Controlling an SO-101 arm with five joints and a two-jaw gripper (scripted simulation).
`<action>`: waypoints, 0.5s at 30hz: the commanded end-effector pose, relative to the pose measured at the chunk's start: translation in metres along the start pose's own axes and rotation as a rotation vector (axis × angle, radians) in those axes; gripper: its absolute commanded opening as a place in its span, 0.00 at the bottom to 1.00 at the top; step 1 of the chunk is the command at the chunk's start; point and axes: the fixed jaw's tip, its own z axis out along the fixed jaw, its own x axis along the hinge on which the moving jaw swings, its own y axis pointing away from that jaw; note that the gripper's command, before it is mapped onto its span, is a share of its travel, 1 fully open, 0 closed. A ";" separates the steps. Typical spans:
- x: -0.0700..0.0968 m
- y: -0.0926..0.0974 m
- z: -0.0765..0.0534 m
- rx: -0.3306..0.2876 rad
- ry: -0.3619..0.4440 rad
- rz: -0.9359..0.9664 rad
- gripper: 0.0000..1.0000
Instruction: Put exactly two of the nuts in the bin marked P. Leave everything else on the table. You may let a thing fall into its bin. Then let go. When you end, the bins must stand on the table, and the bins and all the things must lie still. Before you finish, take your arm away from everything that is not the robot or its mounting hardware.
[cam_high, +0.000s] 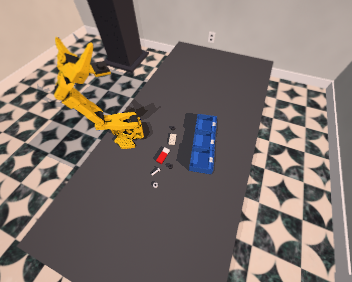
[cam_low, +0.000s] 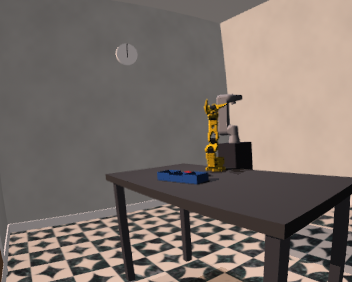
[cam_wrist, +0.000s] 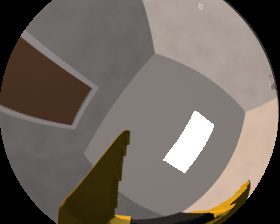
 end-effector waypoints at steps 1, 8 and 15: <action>-0.016 0.008 0.014 -0.054 -0.077 0.032 1.00; -0.041 0.020 0.034 -0.128 -0.193 0.088 1.00; -0.047 0.023 0.033 -0.144 -0.206 0.118 1.00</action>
